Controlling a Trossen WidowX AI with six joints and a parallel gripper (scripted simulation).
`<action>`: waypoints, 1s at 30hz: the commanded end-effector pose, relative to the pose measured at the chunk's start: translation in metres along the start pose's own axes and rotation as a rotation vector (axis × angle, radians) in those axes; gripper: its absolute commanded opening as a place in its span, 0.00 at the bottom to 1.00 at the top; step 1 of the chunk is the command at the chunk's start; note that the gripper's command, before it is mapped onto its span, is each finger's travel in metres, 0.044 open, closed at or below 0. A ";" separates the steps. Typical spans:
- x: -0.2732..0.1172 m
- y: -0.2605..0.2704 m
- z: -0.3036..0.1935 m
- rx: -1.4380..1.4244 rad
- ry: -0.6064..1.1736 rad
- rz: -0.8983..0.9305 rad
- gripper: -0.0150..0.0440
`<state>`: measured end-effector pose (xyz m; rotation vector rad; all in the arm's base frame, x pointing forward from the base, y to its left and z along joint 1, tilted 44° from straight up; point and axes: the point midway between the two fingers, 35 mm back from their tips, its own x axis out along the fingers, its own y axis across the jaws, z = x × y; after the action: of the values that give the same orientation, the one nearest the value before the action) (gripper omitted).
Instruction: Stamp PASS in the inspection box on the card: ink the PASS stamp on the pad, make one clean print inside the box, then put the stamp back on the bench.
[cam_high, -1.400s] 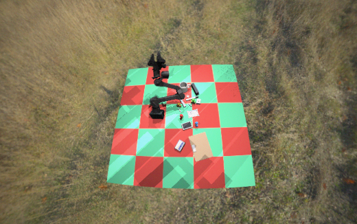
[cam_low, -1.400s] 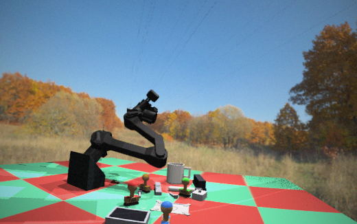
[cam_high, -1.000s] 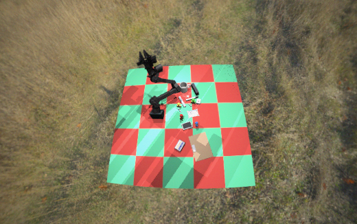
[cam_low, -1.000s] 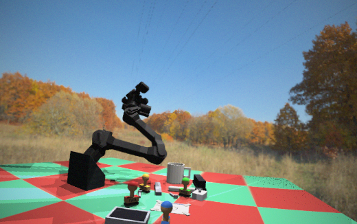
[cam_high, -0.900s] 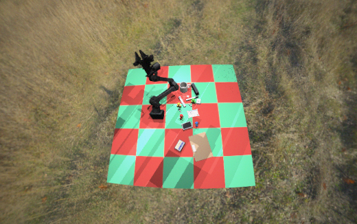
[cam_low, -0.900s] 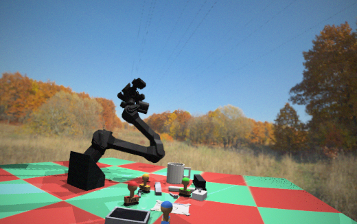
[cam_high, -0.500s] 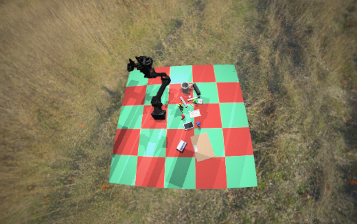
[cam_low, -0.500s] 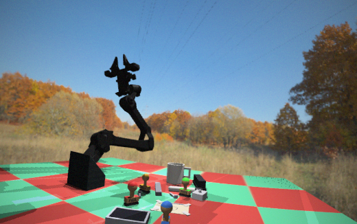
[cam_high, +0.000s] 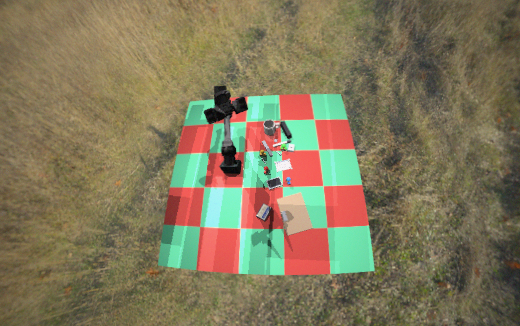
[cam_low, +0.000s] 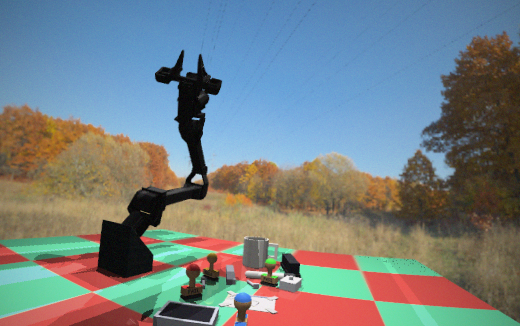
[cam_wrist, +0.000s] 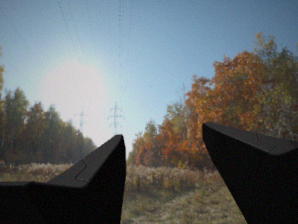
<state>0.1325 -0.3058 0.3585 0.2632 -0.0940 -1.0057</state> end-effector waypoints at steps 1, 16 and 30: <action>0.017 0.038 -0.029 -0.002 0.145 0.129 0.63; -0.002 0.196 -0.184 -0.123 0.850 0.646 0.63; -0.173 0.301 -0.307 -0.388 1.651 1.137 0.63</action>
<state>0.3548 0.0050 0.1563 0.5224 1.1852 0.3950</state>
